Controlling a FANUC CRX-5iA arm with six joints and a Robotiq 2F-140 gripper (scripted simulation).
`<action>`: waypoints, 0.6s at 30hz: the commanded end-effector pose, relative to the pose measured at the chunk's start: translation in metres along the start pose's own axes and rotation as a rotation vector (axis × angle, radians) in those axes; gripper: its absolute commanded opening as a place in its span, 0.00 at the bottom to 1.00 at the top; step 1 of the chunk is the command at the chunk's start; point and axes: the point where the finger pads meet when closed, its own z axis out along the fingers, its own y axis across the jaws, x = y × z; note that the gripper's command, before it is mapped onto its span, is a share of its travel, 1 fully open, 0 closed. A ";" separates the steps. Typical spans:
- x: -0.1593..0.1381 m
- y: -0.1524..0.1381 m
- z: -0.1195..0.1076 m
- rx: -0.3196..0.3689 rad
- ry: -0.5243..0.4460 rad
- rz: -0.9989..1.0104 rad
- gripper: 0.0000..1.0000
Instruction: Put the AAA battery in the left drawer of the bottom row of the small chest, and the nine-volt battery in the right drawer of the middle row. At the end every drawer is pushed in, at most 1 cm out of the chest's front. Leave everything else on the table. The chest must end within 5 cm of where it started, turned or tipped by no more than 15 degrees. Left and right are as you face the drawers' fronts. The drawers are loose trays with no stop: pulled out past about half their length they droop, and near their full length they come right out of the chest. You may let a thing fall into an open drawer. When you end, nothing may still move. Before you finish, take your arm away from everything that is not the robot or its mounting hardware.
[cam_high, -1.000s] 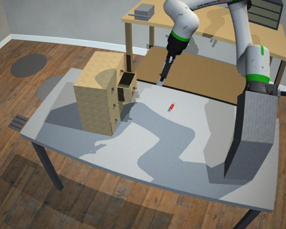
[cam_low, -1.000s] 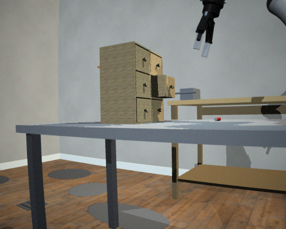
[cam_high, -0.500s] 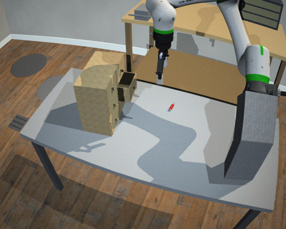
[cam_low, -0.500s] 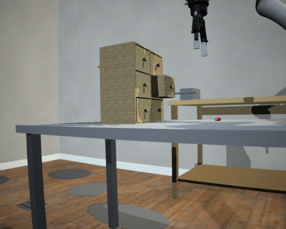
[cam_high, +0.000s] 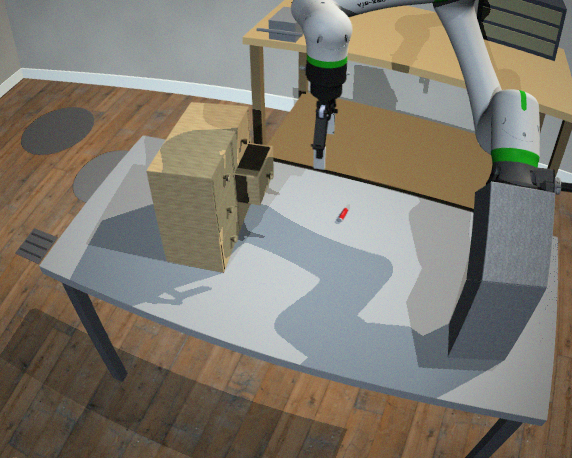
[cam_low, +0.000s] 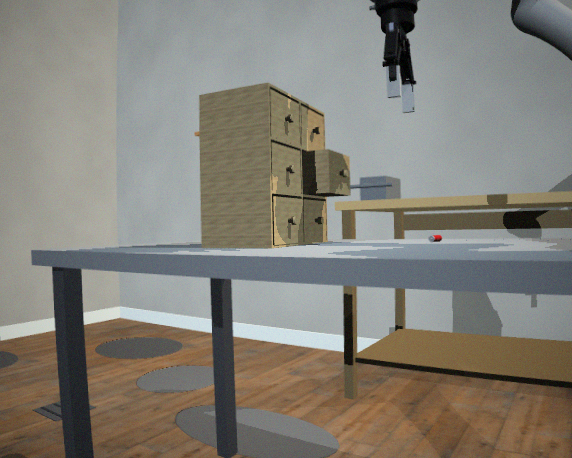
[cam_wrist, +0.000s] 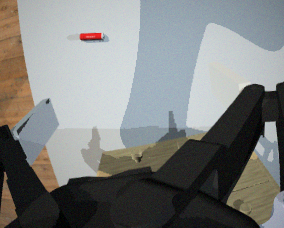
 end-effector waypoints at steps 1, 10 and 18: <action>-0.001 0.000 0.000 0.001 -0.002 0.000 1.00; -0.030 -0.013 0.009 0.053 -0.120 -0.031 1.00; -0.131 -0.032 -0.002 0.185 -0.534 -0.206 1.00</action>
